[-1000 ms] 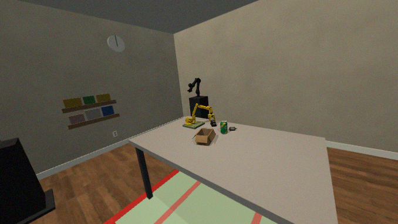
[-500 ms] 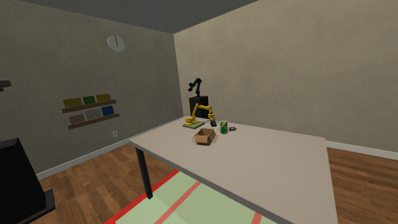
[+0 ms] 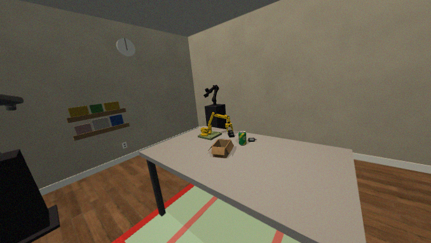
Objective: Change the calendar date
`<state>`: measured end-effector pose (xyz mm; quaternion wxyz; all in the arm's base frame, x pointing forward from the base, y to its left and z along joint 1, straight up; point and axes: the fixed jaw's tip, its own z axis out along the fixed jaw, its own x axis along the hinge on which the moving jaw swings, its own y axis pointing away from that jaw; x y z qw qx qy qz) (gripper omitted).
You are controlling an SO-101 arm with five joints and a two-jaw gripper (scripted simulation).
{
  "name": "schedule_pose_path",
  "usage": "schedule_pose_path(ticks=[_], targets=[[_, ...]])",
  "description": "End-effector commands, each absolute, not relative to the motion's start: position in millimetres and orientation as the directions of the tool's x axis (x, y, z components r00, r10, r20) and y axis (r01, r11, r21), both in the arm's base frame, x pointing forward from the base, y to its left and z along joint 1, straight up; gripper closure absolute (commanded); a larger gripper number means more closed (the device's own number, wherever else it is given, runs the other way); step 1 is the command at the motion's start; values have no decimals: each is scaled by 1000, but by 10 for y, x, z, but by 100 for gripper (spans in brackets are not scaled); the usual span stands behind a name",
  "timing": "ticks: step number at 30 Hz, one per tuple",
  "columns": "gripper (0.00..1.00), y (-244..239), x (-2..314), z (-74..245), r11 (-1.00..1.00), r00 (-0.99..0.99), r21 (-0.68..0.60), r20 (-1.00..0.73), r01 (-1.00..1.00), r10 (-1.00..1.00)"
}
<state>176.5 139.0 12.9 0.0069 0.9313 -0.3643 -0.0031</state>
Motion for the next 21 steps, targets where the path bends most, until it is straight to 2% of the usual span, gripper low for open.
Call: schedule_pose_path(ticks=[1,21], targets=[[100,1407,1748,123,-735,735,24,-3,-678,-678],[100,1412,1753,154,-735,735,24,-3,-678,-678]])
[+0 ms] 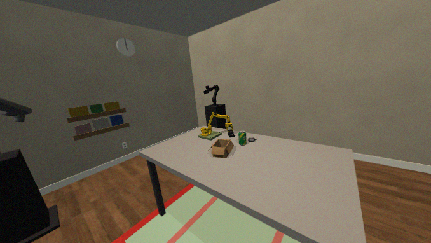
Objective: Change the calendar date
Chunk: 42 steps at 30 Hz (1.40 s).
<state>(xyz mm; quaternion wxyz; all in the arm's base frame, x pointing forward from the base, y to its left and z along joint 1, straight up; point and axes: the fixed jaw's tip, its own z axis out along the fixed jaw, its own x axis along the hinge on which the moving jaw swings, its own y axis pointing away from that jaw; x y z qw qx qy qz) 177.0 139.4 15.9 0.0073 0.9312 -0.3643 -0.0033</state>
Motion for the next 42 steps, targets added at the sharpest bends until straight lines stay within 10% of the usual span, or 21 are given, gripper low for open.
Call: schedule_pose_path(ticks=[1,42], targets=[[100,1412,1753,155,-735,735,24,-3,-678,-678],[100,1419,1760,286,-735,735,24,-3,-678,-678]])
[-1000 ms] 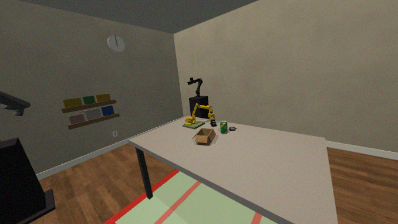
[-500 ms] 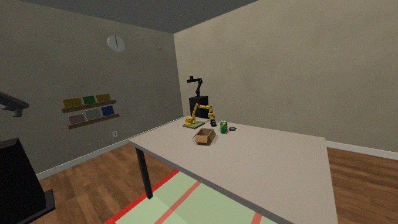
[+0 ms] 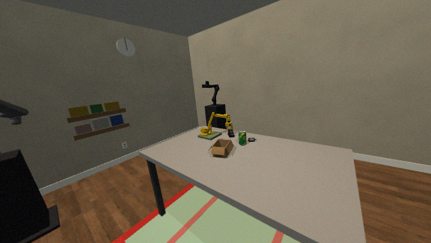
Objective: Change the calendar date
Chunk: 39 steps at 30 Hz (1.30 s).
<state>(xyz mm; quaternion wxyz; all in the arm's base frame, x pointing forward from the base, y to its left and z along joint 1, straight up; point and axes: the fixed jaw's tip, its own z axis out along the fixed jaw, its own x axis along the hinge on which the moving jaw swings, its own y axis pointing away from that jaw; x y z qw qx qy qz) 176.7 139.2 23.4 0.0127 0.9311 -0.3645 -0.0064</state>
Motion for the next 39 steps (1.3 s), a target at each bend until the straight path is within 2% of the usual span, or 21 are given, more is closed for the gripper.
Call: schedule_pose_path(ticks=[1,16,39], targets=[[100,1419,1760,304,-735,735,24,-3,-678,-678],[100,1412,1749,544,-735,735,24,-3,-678,-678],[100,1413,1748,647,-735,735,0,0,-678,-678]])
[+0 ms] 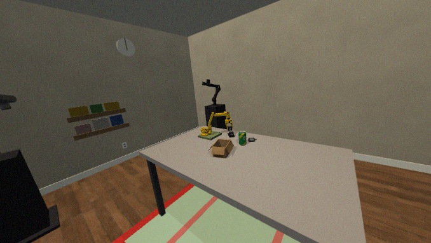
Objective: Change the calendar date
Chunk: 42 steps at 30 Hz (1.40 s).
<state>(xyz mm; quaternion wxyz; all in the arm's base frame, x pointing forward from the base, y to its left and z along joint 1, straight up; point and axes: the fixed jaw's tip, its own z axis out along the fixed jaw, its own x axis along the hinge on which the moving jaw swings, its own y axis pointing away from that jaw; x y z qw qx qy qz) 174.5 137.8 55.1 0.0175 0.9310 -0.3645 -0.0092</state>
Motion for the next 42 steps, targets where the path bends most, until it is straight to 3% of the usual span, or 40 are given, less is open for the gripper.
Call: schedule_pose_path(ticks=[1,19,20,42], targets=[[100,1413,1748,647,-735,735,0,0,-678,-678],[100,1419,1756,729,-734,735,-29,4,-678,-678],[100,1435,1774,823,-733,734,-78,11,-676,-679],[100,1399,1796,824,-721,722,-77,11,-689,-692]])
